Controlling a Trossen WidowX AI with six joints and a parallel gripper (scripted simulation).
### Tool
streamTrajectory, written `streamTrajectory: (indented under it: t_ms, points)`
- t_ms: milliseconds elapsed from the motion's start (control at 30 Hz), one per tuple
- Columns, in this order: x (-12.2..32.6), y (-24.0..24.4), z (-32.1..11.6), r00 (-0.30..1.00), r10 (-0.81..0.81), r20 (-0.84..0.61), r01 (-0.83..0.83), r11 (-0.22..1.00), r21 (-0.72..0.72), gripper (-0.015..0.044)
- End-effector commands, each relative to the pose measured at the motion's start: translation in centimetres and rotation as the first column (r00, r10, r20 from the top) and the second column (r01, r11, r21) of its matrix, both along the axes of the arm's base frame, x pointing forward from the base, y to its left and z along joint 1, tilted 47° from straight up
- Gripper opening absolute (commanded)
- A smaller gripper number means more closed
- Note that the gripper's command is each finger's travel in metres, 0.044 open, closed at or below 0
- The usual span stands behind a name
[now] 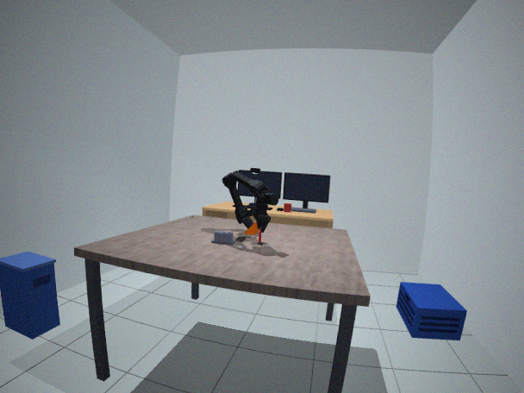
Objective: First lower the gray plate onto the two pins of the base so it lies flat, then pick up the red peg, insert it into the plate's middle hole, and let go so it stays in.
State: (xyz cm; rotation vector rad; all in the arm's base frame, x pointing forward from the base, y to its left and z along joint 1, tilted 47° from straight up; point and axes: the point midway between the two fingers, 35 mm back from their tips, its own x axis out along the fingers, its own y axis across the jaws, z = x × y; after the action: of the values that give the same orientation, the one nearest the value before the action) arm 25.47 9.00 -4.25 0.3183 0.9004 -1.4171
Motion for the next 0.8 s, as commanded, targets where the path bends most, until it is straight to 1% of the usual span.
streamTrajectory:
  t_ms: [0,433,767]
  points:
    - [-0.2,-0.7,-0.5,1.0,0.003,-0.007,-0.003,1.0,-0.009,0.044]
    - [-0.6,-2.1,-1.7,1.0,0.003,-0.007,-0.003,1.0,-0.01,0.044]
    - [-0.6,-2.1,-1.7,1.0,0.003,-0.007,-0.003,1.0,-0.01,0.0177]
